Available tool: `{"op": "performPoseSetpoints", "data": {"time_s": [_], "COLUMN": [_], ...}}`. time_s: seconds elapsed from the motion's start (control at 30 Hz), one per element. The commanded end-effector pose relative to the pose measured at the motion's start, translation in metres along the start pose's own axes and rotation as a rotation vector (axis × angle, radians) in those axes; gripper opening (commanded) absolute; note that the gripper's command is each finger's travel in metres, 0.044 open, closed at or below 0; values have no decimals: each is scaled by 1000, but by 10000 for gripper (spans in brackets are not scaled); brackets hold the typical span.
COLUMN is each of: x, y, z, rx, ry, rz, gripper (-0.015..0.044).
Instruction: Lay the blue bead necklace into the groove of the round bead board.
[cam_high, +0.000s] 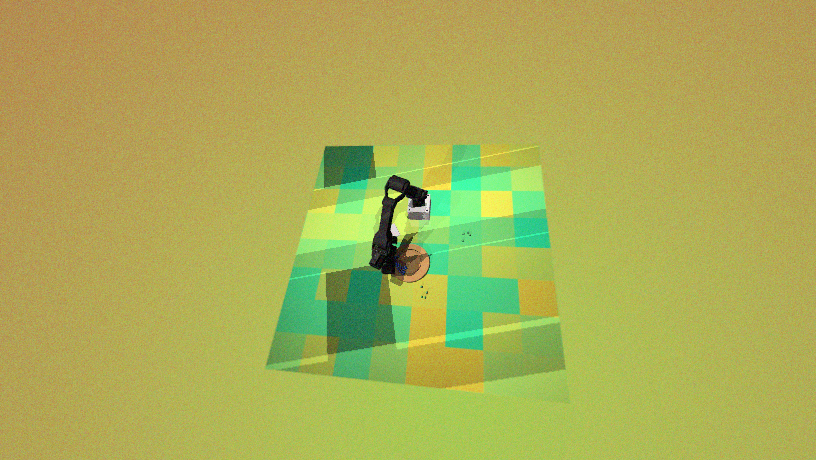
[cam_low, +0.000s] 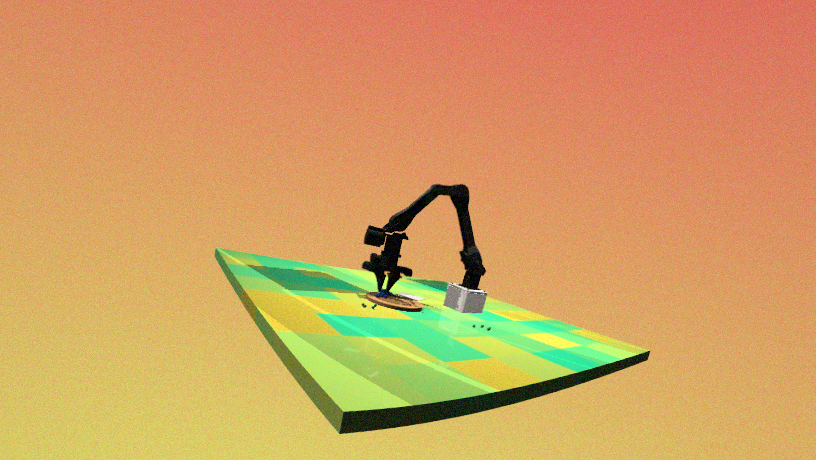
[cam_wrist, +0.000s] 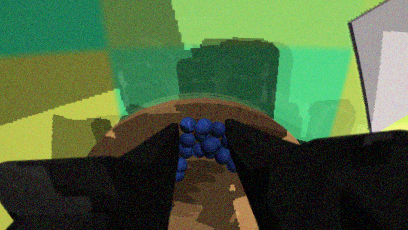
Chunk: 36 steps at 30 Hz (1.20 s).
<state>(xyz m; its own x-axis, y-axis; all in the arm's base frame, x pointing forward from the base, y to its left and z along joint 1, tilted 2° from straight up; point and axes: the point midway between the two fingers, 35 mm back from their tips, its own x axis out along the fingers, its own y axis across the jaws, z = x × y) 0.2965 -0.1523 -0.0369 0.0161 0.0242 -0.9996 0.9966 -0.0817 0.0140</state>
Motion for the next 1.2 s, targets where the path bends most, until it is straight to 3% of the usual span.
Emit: {"op": "performPoseSetpoints", "data": {"time_s": [0.0, 1.17], "x": [0, -14], "y": [0, 0], "z": [0, 0], "rx": [0, 4], "ry": [-1, -2], "rz": [0, 0], "gripper": [0, 0]}}
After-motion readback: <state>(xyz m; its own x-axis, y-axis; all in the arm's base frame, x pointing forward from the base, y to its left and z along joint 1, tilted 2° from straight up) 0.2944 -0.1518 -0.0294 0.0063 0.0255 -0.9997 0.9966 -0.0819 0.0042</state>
